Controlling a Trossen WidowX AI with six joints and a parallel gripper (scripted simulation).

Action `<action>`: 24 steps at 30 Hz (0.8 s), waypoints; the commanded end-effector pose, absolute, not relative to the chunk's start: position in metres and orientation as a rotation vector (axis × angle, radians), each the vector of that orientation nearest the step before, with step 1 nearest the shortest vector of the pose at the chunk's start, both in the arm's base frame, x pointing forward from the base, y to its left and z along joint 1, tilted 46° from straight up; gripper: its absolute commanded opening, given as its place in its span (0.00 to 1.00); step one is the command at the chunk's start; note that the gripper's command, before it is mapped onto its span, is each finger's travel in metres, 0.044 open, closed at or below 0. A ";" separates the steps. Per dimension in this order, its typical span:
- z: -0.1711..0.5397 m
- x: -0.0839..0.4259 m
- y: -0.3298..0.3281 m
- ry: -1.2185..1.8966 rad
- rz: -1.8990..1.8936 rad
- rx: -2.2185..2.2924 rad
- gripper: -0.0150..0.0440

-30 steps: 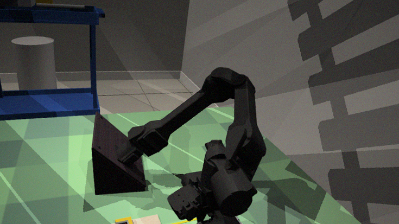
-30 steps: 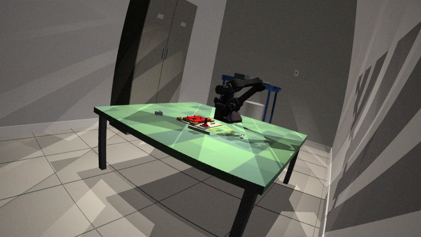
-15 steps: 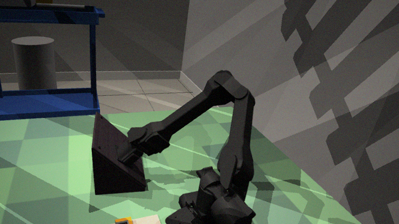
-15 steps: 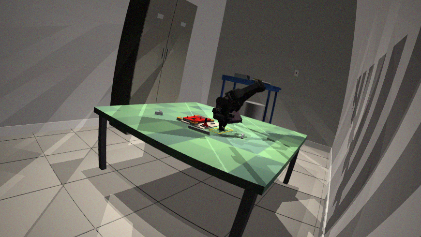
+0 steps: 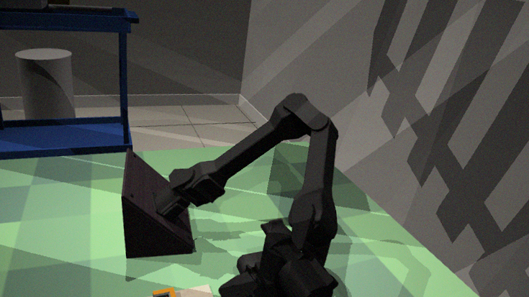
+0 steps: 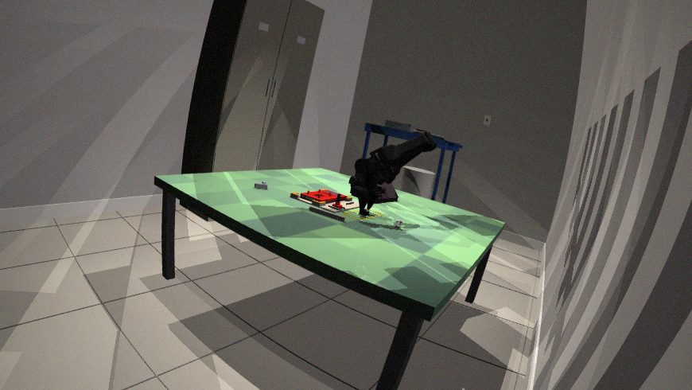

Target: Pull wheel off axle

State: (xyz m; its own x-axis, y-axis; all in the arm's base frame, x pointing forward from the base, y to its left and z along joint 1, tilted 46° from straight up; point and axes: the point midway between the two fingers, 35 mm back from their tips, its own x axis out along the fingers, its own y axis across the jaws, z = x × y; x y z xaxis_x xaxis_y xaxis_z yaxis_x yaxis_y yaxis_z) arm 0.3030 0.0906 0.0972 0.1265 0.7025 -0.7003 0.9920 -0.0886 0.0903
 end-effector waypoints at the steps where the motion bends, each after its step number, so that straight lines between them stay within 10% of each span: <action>1: 0.114 0.303 0.073 1.619 -0.666 1.857 0.76; 8: 0.136 0.297 0.052 1.618 -0.666 1.861 0.76; 14: 0.128 0.257 0.021 1.607 -0.688 1.851 1.00; 24: 0.132 0.211 0.000 1.620 -0.675 1.859 1.00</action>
State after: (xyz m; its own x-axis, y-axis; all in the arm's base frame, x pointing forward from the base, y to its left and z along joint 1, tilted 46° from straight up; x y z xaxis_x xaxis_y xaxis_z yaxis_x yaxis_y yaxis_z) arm 0.2194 0.0024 0.1312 0.1395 0.6978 -0.7026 0.9902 -0.1041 0.0932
